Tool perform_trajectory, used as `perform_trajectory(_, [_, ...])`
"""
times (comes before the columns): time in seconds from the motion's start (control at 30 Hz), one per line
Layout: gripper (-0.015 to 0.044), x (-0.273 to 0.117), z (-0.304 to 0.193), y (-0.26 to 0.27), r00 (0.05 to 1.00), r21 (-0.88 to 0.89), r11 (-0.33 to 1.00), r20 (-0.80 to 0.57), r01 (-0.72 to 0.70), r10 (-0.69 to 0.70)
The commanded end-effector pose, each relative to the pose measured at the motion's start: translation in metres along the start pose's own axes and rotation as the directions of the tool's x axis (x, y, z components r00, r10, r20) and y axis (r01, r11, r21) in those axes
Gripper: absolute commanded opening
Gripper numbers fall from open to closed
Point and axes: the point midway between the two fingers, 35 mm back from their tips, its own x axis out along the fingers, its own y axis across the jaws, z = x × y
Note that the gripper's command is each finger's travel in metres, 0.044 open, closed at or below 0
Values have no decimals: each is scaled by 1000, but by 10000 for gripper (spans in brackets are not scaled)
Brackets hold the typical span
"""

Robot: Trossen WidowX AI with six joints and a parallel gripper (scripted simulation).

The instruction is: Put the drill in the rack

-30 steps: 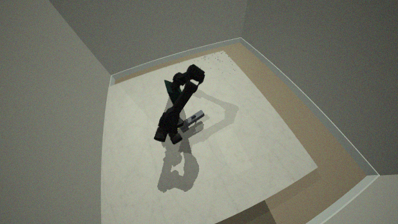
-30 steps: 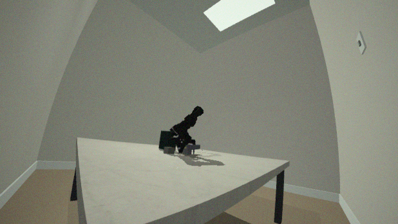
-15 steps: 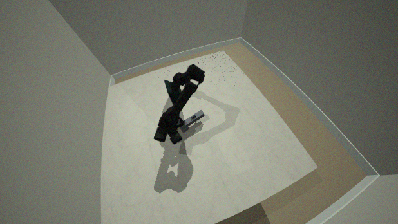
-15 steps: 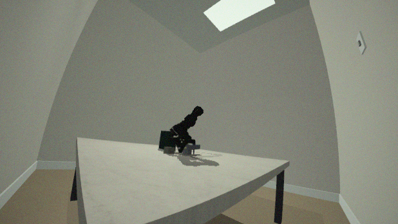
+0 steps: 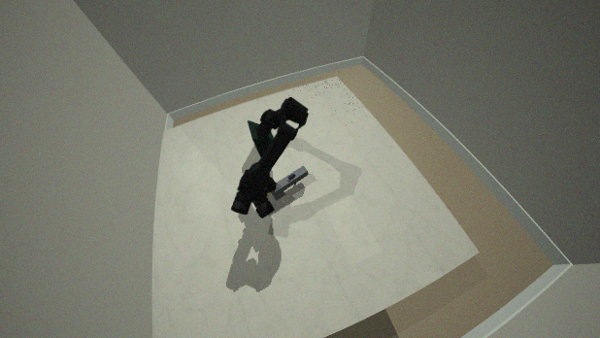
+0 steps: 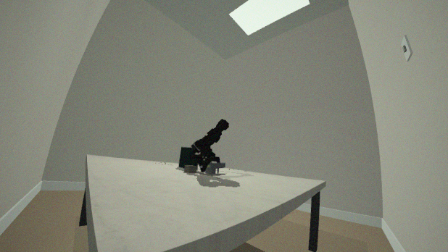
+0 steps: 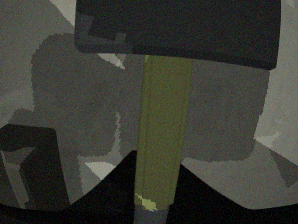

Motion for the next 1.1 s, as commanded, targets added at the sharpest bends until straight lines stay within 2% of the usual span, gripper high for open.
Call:
perform_trajectory(0.0, [0, -1, -5, -1, 1000, -2, 1000, -4, 4, -4])
perform_trajectory(1.07, [0, -4, -50, -2, 1000, -3, 1000, -7, 5, -5])
